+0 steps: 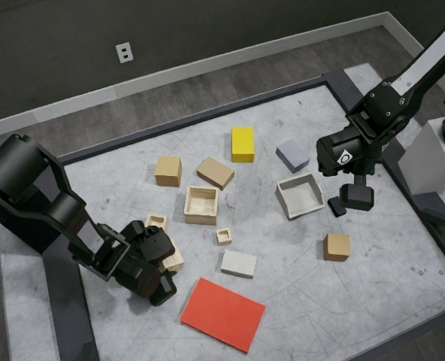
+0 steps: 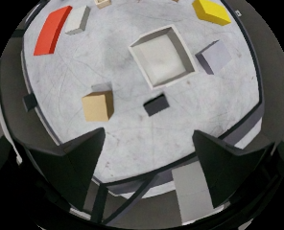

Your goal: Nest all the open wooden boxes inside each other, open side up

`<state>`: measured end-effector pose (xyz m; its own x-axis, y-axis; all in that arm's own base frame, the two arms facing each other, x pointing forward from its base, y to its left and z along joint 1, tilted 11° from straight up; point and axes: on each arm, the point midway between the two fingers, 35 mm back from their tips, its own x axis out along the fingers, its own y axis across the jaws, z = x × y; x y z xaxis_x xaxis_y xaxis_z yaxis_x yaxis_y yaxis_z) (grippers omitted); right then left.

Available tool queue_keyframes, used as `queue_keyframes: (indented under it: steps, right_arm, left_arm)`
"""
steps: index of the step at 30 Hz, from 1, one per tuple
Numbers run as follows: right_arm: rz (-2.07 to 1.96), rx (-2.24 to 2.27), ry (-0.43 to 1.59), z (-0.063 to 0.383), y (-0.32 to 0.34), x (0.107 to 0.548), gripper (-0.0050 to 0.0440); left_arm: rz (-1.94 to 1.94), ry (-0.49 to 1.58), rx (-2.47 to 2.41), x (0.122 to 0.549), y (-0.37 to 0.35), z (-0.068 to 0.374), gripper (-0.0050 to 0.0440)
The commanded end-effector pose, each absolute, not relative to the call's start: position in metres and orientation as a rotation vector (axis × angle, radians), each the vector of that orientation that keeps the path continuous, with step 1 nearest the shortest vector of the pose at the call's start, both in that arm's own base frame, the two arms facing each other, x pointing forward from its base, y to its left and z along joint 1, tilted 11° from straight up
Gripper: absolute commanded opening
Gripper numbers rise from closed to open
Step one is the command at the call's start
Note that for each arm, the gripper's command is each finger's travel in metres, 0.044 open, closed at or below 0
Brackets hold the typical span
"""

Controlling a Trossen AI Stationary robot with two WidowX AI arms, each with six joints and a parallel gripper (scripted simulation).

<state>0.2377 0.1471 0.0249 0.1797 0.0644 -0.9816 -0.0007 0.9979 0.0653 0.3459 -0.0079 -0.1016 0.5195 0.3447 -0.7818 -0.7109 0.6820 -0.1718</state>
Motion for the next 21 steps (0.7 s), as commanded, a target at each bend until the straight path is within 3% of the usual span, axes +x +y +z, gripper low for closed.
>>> queue_keyframes:
  steps: [1, 21]
  right_arm:
    - [0.054, 0.064, 1.369, 0.032, 0.15, 0.241, 0.04]
    - [0.054, 0.064, 1.369, 0.032, 0.15, 0.241, 0.04]
  left_arm:
    - [0.68, 0.711, -0.491, 0.344, -0.012, -0.102, -0.005]
    - [0.737, 0.385, -0.358, 0.34, -0.023, -0.112, -0.005]
